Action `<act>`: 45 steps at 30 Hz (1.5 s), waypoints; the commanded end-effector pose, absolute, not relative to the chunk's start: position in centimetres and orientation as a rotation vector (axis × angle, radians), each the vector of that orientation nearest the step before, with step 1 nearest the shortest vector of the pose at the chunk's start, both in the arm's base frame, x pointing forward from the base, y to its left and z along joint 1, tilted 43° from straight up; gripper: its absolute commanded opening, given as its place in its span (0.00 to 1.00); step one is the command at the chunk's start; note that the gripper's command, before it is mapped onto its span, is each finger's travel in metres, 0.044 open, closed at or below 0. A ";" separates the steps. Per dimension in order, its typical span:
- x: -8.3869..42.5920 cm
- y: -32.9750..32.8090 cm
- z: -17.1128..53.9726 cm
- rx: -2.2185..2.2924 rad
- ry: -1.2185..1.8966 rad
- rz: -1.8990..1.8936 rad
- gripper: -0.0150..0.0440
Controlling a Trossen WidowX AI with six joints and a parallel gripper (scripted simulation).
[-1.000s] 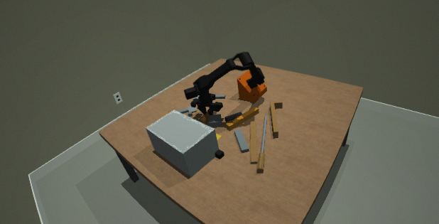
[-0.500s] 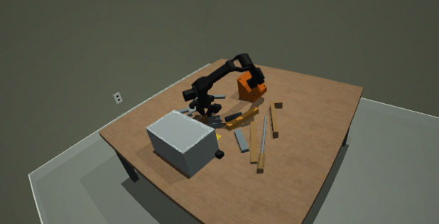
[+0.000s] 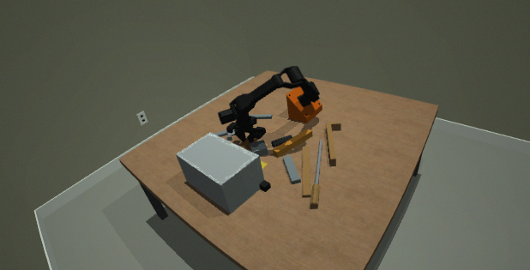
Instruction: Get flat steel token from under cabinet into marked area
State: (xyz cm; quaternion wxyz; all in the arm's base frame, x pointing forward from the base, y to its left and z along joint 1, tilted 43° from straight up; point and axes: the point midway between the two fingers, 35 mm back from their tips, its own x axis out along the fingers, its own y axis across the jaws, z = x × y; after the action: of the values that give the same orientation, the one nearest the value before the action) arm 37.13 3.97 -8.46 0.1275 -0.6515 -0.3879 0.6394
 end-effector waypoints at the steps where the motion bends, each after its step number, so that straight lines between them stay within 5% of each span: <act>1: 37.7 4.3 -8.3 -1.902 -1.132 1.855 0.25; 45: 41.0 6.0 -7.3 -1.903 -1.133 1.853 0.25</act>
State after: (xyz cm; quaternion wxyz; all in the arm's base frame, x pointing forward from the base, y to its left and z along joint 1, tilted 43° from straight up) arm 40.89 5.58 -7.52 0.1263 -0.6528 -0.3869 0.6389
